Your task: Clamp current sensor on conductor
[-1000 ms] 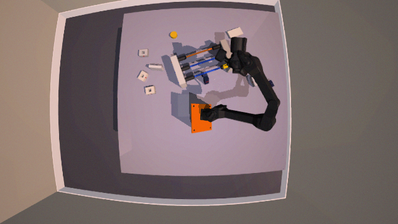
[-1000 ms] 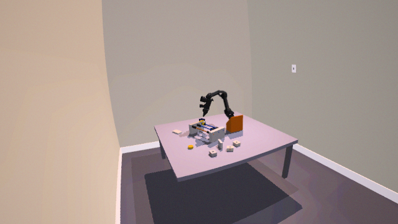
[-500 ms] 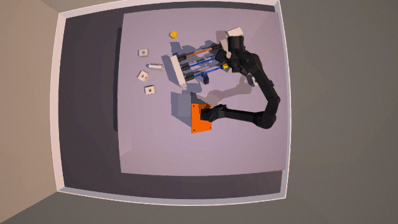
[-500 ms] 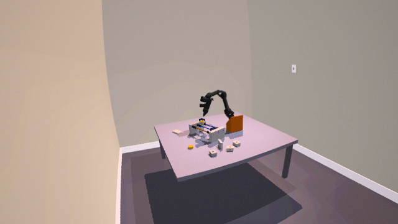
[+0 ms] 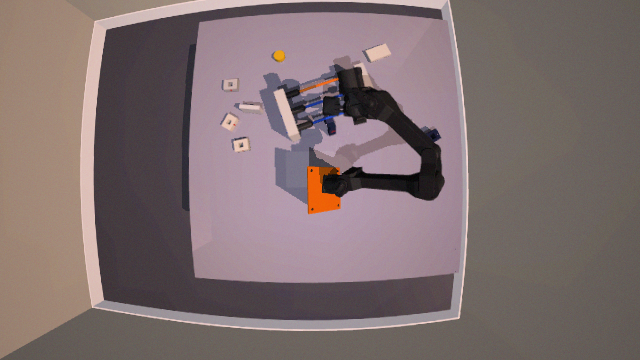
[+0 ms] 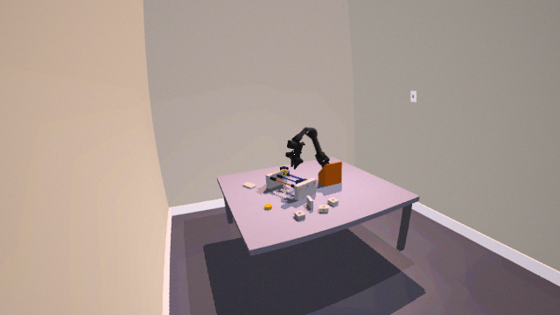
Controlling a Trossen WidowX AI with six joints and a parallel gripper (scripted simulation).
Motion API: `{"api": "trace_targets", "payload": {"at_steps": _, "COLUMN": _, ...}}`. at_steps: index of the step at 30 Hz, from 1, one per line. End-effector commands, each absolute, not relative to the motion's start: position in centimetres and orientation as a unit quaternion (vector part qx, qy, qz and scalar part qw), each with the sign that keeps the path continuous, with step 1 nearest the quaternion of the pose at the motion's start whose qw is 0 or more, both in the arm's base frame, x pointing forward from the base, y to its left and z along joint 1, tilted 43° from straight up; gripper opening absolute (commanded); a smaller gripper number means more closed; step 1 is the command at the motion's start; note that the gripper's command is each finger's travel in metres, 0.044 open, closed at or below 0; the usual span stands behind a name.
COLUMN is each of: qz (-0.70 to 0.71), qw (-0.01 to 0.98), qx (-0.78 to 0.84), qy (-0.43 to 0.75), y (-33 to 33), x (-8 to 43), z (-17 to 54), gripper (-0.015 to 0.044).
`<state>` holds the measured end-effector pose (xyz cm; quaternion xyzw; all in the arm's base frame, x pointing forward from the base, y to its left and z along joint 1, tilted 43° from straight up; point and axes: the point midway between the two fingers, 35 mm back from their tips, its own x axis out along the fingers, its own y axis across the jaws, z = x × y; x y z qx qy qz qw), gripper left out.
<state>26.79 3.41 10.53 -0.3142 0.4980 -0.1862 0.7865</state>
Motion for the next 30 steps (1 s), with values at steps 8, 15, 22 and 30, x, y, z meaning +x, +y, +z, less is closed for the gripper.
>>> {"api": "trace_targets", "payload": {"at_steps": 8, "qz": -0.049, "qw": 0.706, "qx": -0.42, "qy": 0.569, "y": 4.9, "x": 22.4, "z": 3.5, "gripper": 0.029}}
{"api": "trace_targets", "payload": {"at_steps": 15, "qz": -0.049, "qw": 0.706, "qx": -0.42, "qy": 0.569, "y": 4.6, "x": 22.6, "z": 3.1, "gripper": 0.029}}
{"api": "trace_targets", "payload": {"at_steps": 22, "qz": -0.048, "qw": 0.706, "qx": -0.419, "qy": 0.569, "y": 4.1, "x": 23.1, "z": 2.2, "gripper": 0.029}}
{"api": "trace_targets", "payload": {"at_steps": 30, "qz": -0.048, "qw": 0.706, "qx": -0.419, "qy": 0.569, "y": 3.4, "x": 23.6, "z": 1.2, "gripper": 0.029}}
